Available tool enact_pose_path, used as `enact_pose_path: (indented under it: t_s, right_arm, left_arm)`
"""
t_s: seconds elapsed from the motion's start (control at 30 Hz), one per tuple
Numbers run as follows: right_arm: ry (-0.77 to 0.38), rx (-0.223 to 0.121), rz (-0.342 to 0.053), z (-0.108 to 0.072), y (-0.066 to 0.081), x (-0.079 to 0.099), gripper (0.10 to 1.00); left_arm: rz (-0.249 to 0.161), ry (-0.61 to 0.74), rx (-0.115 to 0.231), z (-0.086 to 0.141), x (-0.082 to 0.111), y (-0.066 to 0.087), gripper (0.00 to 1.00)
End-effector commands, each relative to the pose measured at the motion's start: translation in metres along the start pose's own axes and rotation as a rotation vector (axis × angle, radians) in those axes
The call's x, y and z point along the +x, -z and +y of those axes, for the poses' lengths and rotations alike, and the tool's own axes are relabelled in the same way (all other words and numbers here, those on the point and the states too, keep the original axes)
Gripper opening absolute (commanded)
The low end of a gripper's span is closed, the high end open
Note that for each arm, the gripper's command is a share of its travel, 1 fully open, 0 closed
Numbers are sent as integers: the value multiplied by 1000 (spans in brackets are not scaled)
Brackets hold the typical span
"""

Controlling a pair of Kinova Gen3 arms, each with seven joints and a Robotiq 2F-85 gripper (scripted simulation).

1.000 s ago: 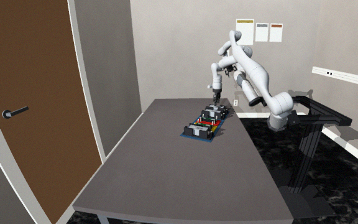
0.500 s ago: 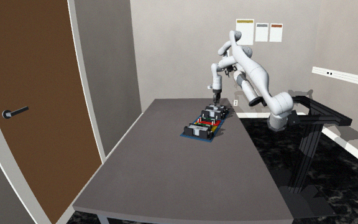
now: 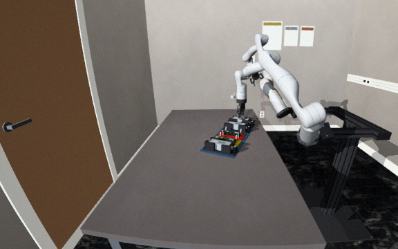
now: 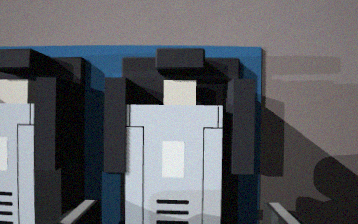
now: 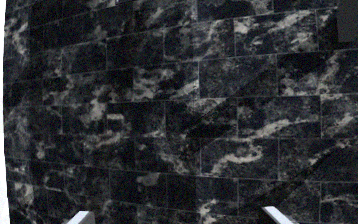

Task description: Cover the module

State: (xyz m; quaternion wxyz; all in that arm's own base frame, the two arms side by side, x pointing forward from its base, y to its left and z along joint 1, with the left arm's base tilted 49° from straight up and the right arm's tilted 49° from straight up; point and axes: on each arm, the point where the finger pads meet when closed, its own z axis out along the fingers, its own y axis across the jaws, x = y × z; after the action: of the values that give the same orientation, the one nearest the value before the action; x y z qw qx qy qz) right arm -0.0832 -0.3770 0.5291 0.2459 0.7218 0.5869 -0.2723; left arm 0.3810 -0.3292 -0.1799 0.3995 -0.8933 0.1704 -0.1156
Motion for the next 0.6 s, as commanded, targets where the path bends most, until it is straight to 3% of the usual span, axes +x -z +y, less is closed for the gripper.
enact_pose_path:
  t_s: [0.0, 0.57]
  right_arm:
    - [-1, 0, -1, 0, 0, 0, 999]
    - [-1, 0, -1, 0, 0, 0, 999]
  left_arm:
    - [2, -1, 0, -2, 1, -2, 999]
    - [2, 0, 0, -1, 1, -7, 999]
